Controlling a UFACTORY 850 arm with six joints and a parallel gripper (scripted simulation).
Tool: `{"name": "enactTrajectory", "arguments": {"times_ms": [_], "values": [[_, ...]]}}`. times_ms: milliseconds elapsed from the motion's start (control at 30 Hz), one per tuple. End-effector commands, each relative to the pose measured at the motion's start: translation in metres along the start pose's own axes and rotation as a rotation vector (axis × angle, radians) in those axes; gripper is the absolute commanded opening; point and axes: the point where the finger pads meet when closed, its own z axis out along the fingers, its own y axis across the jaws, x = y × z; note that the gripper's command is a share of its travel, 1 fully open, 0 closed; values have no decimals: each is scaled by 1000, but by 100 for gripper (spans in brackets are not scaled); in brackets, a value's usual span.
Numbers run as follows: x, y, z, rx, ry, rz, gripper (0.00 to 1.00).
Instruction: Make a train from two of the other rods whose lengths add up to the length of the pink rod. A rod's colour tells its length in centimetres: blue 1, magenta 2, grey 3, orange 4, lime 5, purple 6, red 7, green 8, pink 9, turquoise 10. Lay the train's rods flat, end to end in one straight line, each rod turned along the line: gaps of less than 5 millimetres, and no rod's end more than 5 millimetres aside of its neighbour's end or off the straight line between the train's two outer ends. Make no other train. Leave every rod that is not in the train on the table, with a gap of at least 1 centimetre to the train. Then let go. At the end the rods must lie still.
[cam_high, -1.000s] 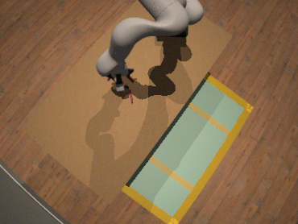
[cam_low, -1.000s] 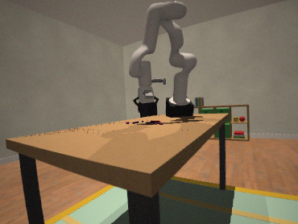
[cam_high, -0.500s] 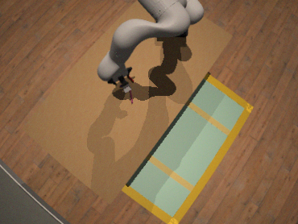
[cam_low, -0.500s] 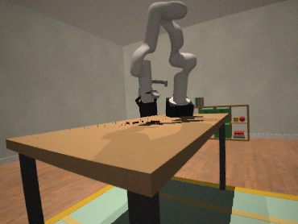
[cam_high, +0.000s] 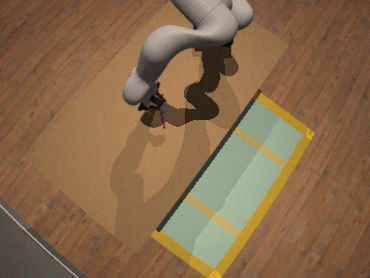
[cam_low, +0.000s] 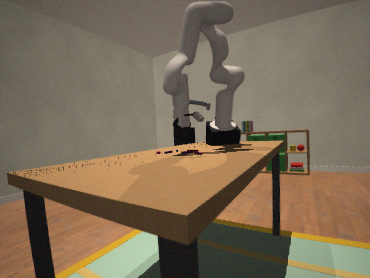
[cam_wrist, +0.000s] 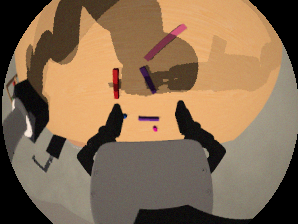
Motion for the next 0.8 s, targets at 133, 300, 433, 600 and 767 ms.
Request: {"name": "enactTrajectory", "arguments": {"times_ms": [133,300,433,600,767], "values": [[6,8,-1,-25,-2,-272,100],[9,11,-1,-25,-3,-393,100],[12,14,-1,-25,-5,-497,100],[15,18,-1,-25,-7,-629,100],[17,20,-2,-25,-8,-702,100]]}}
